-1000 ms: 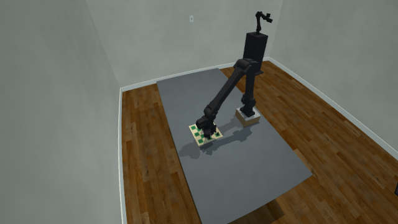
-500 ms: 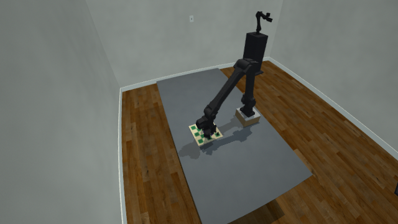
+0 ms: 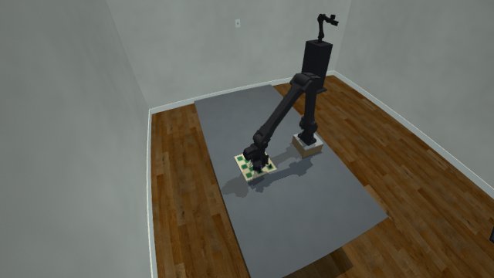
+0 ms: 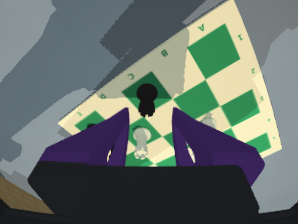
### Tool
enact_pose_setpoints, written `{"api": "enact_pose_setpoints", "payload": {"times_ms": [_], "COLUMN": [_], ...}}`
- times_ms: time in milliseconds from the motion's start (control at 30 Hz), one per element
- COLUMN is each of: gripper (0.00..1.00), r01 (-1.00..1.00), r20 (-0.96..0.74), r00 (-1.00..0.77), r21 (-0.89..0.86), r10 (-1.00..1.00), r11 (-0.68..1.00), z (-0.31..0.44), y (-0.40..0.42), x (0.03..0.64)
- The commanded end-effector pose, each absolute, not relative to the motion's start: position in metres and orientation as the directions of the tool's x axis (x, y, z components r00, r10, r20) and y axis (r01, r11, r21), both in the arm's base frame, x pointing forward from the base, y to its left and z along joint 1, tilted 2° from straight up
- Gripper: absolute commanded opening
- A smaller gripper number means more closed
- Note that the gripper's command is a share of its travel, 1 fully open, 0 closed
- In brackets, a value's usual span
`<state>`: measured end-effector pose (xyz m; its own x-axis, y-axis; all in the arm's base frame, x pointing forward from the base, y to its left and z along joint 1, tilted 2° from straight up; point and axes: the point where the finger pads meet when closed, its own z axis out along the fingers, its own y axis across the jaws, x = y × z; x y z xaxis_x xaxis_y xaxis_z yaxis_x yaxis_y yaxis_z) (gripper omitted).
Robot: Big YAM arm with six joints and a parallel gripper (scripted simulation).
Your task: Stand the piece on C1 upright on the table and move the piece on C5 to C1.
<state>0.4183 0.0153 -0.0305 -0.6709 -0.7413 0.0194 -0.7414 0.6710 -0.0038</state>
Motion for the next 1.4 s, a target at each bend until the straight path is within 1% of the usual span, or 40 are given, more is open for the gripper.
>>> {"api": "enact_pose_setpoints", "payload": {"times_ms": [0,1367], "gripper": [0.36,0.36], "r01": [-0.738,-0.742], "r20": [0.011,-0.002], "r00": [-0.674,-0.670], "r21": [-0.012,-0.026], "r10": [-0.738,-0.742], "r11": [0.674,0.670], "z": [-0.032,-0.024], "y": [0.010,0.008], "x": [0.418,0.413]}}
